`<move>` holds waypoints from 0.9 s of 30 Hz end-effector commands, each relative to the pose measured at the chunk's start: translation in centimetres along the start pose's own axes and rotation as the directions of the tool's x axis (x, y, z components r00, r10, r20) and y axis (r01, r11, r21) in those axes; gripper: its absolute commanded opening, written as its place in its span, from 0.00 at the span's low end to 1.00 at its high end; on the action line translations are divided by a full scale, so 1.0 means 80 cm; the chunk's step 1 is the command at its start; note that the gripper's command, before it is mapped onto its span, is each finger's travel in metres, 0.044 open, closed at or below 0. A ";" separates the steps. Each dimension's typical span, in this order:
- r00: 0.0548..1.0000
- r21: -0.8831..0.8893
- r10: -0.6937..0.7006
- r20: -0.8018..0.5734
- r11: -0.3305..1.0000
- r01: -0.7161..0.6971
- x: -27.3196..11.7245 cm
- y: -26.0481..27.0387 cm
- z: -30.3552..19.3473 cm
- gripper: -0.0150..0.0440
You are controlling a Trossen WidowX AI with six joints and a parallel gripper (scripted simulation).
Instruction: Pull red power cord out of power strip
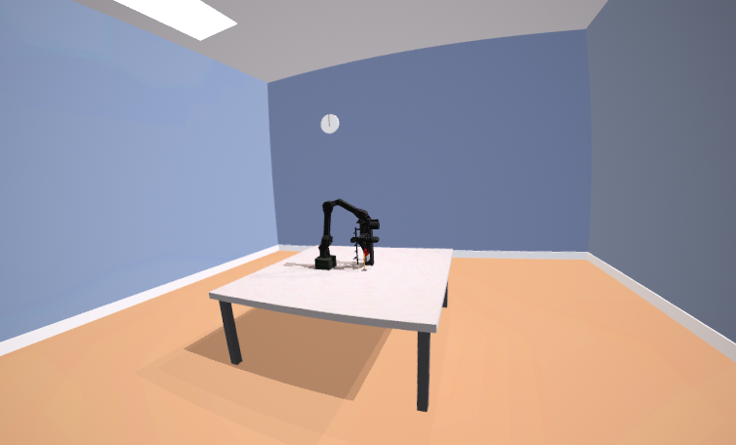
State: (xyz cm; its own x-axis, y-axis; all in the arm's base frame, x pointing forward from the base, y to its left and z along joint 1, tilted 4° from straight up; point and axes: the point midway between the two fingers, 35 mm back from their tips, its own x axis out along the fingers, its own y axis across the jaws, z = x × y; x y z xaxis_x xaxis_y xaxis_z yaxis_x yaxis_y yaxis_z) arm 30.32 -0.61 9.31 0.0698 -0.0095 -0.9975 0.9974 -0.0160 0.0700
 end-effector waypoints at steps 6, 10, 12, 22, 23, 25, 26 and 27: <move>0.999 0.016 0.002 0.049 1.000 -0.003 -0.004 0.002 0.039 0.25; 0.999 0.016 0.002 0.049 1.000 -0.003 -0.005 0.001 0.047 0.25; 0.999 0.016 0.002 0.050 1.000 -0.002 -0.005 0.001 0.051 0.25; 0.999 0.019 -0.001 0.051 1.000 0.000 -0.002 -0.004 0.049 0.48; 0.999 0.019 -0.001 0.051 1.000 0.000 -0.002 -0.004 0.049 0.52; 0.999 0.019 -0.001 0.051 1.000 0.000 -0.002 -0.004 0.049 0.61; 0.999 0.019 -0.001 0.051 1.000 0.000 -0.002 -0.004 0.049 0.65; 0.999 0.019 -0.001 0.051 1.000 0.000 -0.002 -0.004 0.049 0.70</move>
State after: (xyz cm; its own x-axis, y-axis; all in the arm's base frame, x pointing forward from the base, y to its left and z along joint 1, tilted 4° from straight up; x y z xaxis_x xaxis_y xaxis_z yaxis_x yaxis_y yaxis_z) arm 30.02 -4.53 9.52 0.0677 -0.0571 -0.9961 0.9972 -0.0289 0.0694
